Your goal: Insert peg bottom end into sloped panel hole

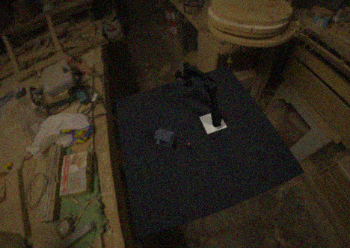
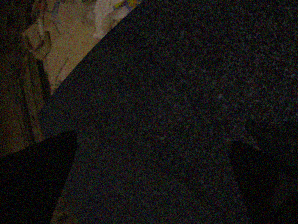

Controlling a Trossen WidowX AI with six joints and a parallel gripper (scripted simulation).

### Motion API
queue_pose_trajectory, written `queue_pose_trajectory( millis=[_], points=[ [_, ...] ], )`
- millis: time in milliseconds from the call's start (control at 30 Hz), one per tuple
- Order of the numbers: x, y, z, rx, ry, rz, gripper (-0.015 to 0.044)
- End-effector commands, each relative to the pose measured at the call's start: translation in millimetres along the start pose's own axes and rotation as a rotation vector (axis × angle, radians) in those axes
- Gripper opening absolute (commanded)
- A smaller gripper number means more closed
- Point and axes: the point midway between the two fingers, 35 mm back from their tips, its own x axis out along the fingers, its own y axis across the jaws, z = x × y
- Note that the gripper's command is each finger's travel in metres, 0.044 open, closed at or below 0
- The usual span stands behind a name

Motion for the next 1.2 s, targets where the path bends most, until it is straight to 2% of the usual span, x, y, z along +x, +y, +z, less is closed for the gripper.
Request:
queue_pose_trajectory(
  millis=[0,1167],
  points=[
    [5.3,4.9,-18.1,-0.033,0.023,-0.017,0.0440],
    [36.9,30.8,-207.2,-0.368,0.272,-0.169,0.0440]
  ],
)
